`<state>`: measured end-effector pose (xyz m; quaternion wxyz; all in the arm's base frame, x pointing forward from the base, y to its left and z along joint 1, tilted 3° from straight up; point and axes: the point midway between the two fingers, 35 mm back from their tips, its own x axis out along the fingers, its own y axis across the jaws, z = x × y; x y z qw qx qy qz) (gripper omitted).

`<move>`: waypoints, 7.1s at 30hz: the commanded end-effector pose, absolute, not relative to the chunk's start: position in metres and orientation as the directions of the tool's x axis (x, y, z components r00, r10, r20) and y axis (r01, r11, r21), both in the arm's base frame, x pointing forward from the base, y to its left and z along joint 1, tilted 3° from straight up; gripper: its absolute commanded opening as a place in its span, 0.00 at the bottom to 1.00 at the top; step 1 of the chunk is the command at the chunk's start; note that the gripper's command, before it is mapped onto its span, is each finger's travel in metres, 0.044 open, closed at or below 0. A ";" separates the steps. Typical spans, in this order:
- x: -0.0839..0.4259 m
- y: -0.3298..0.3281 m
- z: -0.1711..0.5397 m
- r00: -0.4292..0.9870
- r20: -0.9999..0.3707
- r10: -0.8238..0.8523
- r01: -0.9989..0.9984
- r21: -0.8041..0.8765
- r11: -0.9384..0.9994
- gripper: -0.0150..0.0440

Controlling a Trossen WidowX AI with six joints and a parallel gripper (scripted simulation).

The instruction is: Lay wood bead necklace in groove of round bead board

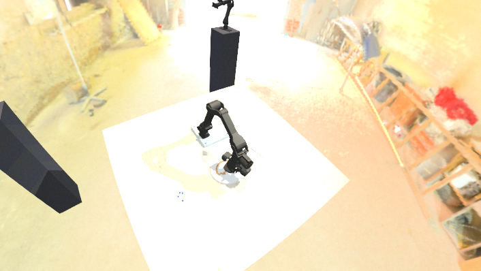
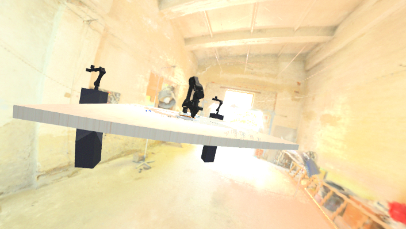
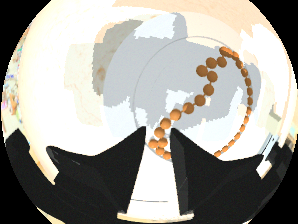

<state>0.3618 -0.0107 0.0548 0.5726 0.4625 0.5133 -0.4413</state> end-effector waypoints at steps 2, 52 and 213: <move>0.362 -0.011 0.055 0.084 -0.996 -0.031 0.980 0.077 0.183 0.25; 0.360 -0.010 0.061 0.080 -0.996 -0.030 0.981 0.074 0.178 0.25; 0.326 -0.089 0.055 0.080 -0.996 -0.042 -0.837 -0.090 0.540 0.28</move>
